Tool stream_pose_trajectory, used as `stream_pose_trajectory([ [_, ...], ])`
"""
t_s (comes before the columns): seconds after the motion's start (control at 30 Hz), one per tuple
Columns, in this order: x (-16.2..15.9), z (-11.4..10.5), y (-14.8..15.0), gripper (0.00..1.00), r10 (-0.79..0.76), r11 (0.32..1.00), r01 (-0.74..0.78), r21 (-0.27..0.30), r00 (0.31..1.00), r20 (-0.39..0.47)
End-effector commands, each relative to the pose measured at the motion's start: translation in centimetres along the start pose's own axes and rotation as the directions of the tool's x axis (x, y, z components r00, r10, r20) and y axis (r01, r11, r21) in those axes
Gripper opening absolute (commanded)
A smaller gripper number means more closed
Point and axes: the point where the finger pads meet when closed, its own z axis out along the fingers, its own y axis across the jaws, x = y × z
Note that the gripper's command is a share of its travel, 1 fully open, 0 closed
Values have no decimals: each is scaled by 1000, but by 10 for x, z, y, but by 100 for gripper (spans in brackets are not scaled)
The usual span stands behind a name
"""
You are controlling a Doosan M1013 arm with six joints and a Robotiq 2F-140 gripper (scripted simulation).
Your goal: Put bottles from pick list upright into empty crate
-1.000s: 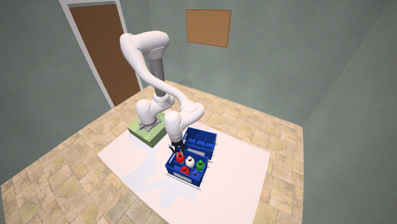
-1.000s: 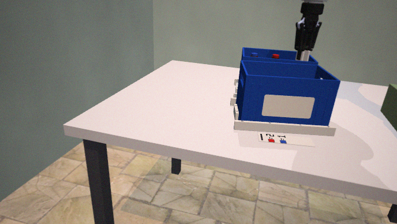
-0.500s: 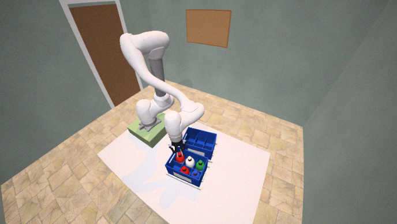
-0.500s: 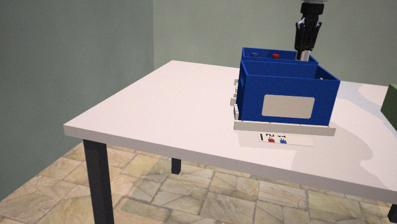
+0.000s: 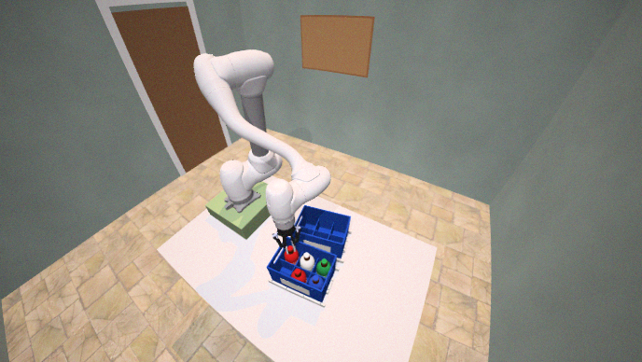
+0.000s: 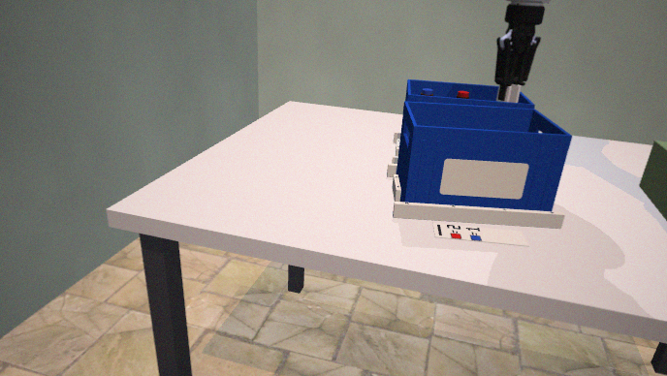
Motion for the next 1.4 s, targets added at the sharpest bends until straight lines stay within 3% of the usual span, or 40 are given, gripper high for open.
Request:
stream_pose_trajectory([
  [0.0, 0, 0, 0, 0, 0, 1000, 0, 0, 1000, 0],
  [1.37, 0, -53, 0, 0, 0, 1000, 0, 0, 1000, 0],
])
